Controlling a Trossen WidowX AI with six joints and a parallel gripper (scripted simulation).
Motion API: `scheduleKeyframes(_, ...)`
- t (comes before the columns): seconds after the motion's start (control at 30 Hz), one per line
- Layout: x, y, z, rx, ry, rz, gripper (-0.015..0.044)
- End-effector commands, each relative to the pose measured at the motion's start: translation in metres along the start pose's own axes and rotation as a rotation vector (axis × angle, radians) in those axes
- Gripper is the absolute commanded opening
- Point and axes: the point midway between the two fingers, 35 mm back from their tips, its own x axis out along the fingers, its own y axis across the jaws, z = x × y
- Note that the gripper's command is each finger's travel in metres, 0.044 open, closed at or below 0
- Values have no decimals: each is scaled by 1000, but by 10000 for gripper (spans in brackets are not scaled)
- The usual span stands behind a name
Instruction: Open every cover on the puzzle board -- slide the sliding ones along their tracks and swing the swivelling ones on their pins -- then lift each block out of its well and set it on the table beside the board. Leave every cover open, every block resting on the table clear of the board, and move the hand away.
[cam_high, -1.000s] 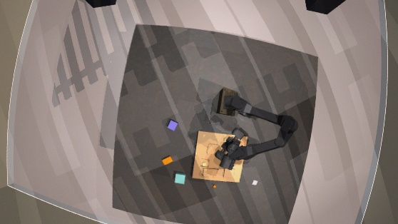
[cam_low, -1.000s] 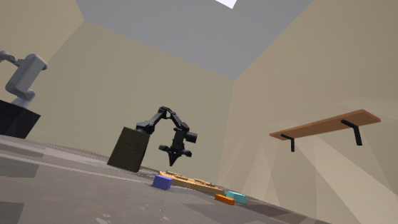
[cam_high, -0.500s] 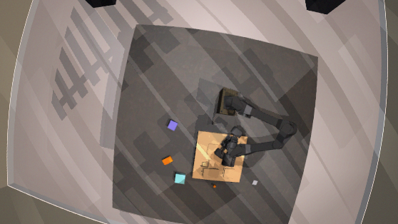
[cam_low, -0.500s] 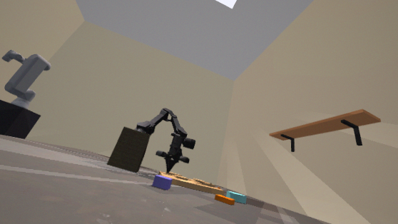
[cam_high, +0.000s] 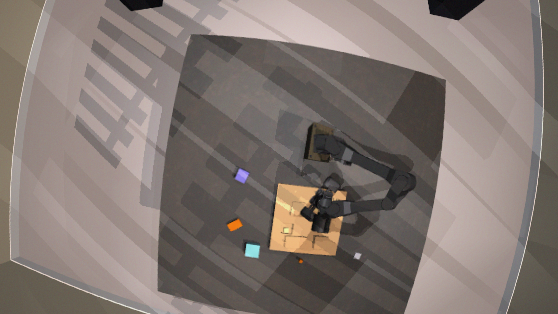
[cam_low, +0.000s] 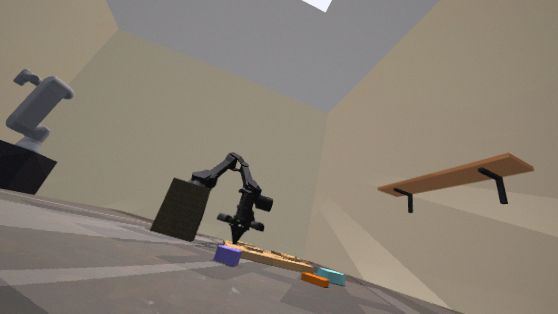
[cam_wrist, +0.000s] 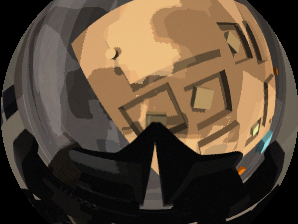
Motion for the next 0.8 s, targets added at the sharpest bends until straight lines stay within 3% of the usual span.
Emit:
scheduleKeyframes(0.0,2,1,4,3,-5,2,0)
scheduleKeyframes(0.77,3,2,8,8,-5,3,0)
